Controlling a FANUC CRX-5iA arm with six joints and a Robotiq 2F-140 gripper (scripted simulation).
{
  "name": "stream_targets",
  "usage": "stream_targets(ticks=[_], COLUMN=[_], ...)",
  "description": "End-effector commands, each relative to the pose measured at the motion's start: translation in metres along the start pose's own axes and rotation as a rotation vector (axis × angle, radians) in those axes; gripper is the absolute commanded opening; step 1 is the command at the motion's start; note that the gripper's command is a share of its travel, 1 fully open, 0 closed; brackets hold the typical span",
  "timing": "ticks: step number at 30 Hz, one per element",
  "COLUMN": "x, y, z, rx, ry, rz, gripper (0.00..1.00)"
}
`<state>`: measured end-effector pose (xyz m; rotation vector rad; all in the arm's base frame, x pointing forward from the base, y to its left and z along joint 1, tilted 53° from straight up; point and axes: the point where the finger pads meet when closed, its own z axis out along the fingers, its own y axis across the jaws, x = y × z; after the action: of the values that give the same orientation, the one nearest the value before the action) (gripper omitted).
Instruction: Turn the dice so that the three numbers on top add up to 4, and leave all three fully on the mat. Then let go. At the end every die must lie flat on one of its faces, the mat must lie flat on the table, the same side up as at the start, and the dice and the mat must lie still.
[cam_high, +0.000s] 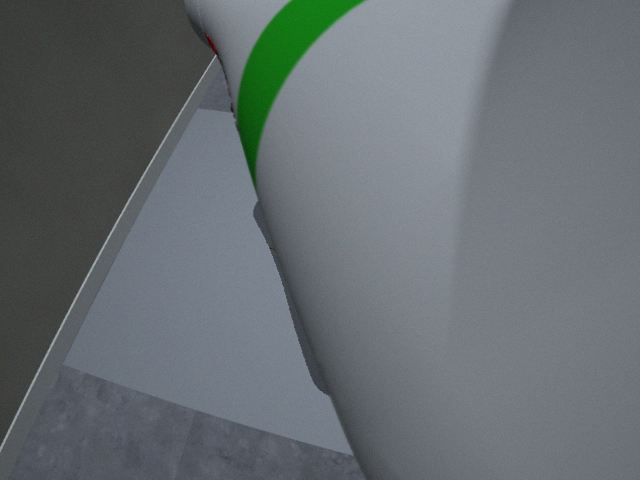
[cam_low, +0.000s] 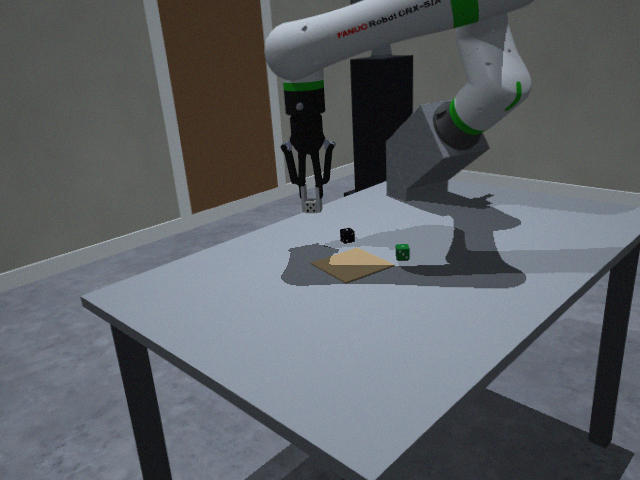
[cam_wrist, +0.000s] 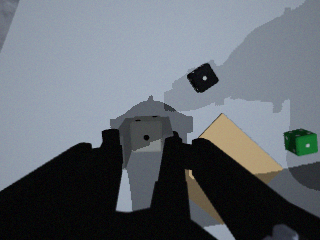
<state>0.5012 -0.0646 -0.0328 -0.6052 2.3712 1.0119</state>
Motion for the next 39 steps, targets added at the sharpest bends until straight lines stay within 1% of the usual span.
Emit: stream_targets(ticks=[1, 11, 12, 14, 16, 17, 18, 19, 20, 21, 22, 23, 24, 26, 39], x=[0.0, 0.0, -0.003, -0.017, -0.034, -0.037, -0.037, -0.045, -0.046, -0.052, -0.053, -0.057, -0.057, -0.061, -0.061], y=[0.0, 0.0, 0.004, 0.027, 0.059, 0.065, 0.065, 0.084, 0.086, 0.102, 0.104, 0.119, 0.119, 0.132, 0.133], z=[-0.004, -0.004, -0.004, -0.006, -0.007, -0.007, -0.007, -0.008, -0.008, -0.008, -0.008, -0.008, -0.008, -0.008, -0.008], rx=[0.0, 0.0, 0.001, 0.002, 0.003, 0.003, 0.003, 0.003, 0.003, 0.002, 0.002, 0.001, 0.001, 0.0, 0.0], ry=[0.0, 0.0, 0.0, 0.001, 0.001, 0.001, 0.001, 0.001, 0.001, 0.001, 0.001, 0.0, 0.0, -0.001, -0.001], rz=[0.0, 0.002, 0.016, 0.097, 0.21, 0.23, 0.23, 0.295, 0.3, 0.354, 0.363, 0.411, 0.411, 0.457, 0.459], gripper=[0.16, 0.16, 0.16, 0.16, 0.16, 0.16, 0.16, 0.16, 0.16, 0.16, 0.16, 0.16, 0.16, 0.16, 0.16])
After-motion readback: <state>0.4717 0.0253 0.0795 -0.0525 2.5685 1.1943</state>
